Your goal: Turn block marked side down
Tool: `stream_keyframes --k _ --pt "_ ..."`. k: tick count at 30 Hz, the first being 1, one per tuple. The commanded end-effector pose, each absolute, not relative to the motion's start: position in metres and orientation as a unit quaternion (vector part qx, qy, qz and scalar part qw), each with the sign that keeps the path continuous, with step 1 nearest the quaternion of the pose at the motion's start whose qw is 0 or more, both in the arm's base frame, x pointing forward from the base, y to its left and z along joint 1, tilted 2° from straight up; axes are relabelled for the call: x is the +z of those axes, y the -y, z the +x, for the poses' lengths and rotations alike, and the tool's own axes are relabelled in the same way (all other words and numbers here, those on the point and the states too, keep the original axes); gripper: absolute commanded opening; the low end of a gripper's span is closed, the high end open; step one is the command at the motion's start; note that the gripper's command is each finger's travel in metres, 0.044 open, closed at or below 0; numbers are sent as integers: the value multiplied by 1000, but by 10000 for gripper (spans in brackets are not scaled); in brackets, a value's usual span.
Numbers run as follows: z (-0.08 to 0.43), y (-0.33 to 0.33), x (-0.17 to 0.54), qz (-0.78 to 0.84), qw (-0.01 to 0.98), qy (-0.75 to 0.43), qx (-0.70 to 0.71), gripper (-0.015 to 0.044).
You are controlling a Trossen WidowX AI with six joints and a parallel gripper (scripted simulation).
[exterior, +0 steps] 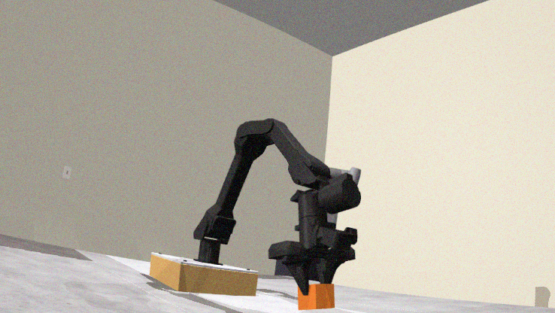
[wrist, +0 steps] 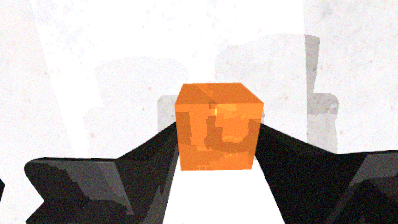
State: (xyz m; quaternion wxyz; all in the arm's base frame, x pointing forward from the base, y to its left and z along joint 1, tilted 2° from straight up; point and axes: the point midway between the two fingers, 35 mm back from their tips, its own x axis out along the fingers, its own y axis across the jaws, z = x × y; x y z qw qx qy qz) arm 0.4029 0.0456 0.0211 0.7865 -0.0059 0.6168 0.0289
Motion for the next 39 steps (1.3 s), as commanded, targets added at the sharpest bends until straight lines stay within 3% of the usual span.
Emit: stream_keyframes --k 1,39 --pt "403 -45 22 -4 807 -591 26 0" --pt "407 -47 -6 2 923 -384 26 0"
